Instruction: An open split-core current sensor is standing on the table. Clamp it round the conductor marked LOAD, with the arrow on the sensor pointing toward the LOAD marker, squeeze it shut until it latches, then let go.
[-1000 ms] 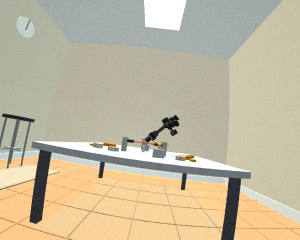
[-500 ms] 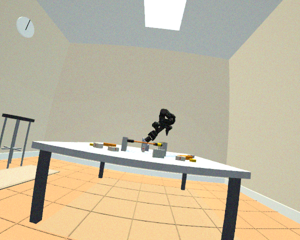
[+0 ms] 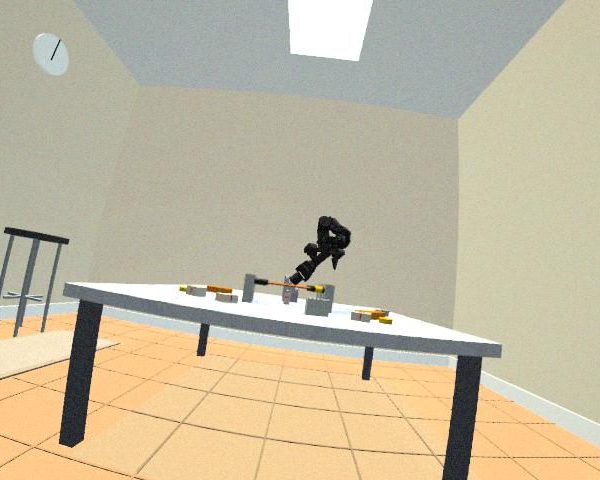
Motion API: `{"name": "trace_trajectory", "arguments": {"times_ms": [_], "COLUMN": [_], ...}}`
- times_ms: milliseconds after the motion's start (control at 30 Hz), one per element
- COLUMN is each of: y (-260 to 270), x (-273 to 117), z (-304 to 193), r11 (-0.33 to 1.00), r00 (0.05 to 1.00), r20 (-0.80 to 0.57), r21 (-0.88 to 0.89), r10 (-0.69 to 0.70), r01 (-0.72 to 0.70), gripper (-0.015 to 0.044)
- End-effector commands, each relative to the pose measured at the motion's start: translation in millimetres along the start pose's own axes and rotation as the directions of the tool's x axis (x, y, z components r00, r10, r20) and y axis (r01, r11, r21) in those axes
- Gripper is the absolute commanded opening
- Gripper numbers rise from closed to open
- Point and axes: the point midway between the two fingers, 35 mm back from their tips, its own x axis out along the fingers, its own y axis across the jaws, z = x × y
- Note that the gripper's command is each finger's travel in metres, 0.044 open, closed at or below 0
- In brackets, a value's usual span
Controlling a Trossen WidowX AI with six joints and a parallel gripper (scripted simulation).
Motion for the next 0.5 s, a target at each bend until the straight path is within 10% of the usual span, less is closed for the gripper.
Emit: {"name": "trace_trajectory", "arguments": {"times_ms": [0,267,467], "y": [0.6,-55.0,-96.7], "x": [-0.6,-2.5,-5.4], "z": [0.9,-57.2,-149.1], "r11": [1.0,0.992,0.961], "r00": [1.0,0.997,0.987], "r20": [0.002,-0.045,-0.119], "r21": [-0.005,0.102,0.244], "r10": [0.002,-0.068,-0.104], "r01": [-0.002,0.072,0.131], "gripper": [0.044,0.0284,0.0284]}}
